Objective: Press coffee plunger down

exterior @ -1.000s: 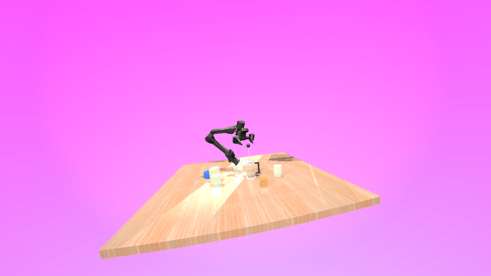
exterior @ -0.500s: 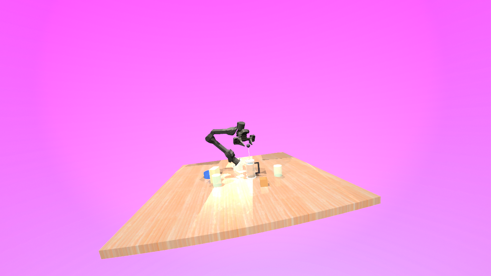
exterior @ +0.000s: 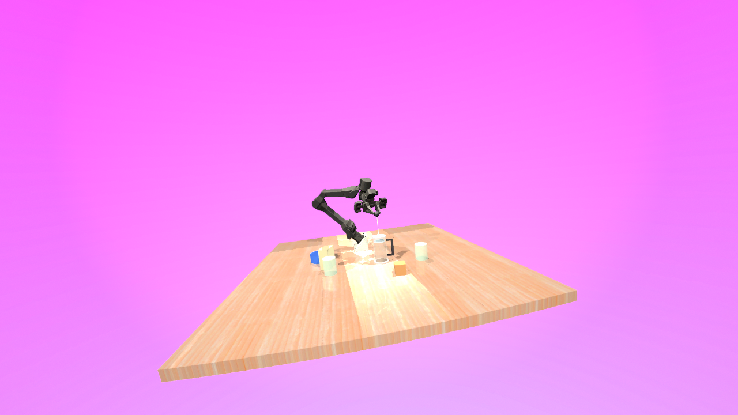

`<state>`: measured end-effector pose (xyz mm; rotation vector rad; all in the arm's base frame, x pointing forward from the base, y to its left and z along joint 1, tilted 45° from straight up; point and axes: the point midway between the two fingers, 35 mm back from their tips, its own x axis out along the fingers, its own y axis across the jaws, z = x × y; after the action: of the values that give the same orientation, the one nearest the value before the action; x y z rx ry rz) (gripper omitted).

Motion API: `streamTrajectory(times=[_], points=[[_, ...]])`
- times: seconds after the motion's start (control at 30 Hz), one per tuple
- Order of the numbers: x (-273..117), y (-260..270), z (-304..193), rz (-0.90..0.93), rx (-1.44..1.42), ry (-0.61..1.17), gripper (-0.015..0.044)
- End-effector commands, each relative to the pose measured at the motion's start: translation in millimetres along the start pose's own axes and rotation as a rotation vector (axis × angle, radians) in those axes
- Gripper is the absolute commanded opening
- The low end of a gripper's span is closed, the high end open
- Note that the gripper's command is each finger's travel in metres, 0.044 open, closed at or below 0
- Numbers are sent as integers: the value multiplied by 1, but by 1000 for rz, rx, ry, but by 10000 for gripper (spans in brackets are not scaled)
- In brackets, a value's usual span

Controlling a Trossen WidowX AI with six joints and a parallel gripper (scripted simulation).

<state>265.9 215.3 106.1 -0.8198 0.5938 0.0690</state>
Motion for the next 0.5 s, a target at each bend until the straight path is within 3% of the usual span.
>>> streamTrajectory(times=[0.0, 0.47], points=[[1, 0, -2, 0, -3, 1, 121], [15, 2, -19, 1, -2, 3, 121]])
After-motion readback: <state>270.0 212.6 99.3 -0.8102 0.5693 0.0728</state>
